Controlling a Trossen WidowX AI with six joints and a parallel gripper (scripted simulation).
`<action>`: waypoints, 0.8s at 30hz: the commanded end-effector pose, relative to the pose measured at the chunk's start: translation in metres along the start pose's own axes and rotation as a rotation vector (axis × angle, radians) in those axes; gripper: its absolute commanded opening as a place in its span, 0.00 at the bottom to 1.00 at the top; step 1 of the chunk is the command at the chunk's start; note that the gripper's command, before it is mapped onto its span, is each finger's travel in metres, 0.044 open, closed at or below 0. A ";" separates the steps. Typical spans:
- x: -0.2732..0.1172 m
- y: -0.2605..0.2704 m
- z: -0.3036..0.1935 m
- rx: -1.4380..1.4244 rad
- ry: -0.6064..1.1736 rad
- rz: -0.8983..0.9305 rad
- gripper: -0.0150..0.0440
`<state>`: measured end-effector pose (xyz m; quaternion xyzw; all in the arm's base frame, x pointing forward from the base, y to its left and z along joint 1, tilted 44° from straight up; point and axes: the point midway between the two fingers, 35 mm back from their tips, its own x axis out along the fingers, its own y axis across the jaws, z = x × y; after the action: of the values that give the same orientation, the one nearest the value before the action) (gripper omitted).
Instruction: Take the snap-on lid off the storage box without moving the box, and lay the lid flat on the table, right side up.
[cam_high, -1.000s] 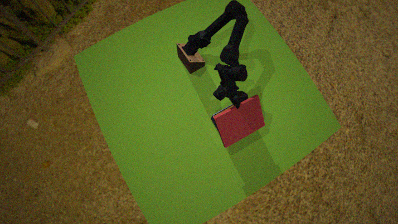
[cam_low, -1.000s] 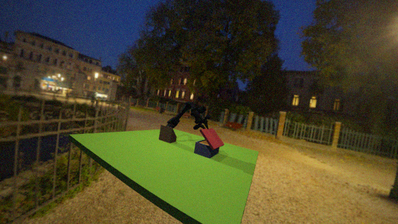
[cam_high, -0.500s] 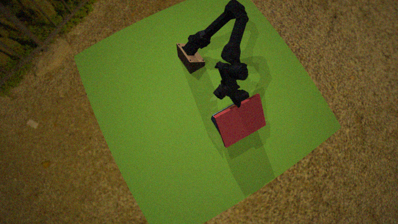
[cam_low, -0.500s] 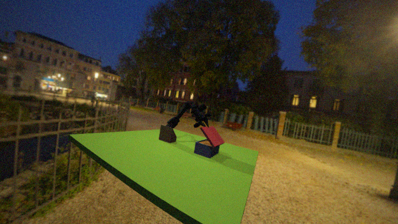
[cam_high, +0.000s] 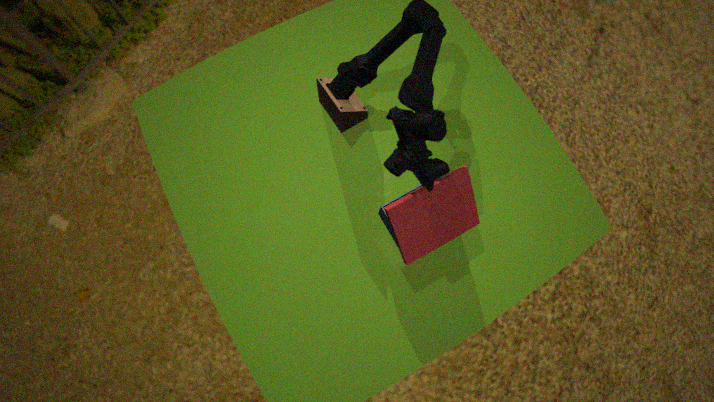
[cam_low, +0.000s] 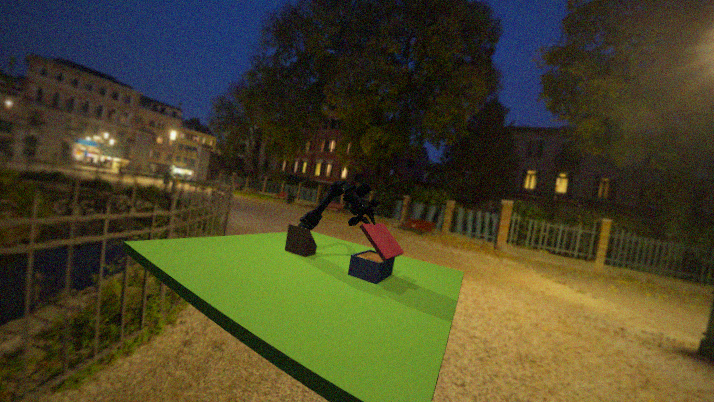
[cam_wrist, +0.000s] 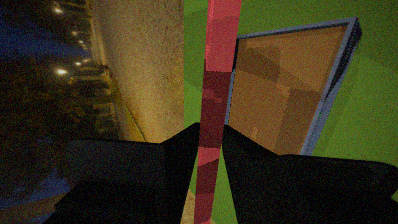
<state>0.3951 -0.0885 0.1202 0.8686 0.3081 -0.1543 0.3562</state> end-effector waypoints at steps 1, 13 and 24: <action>-0.003 0.007 -0.002 -0.014 0.003 0.014 0.25; -0.002 -0.003 -0.022 -0.013 0.003 0.014 0.25; -0.004 -0.005 -0.044 -0.012 0.004 0.014 0.25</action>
<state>0.3917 -0.0599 0.1433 0.8682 0.3082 -0.1487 0.3593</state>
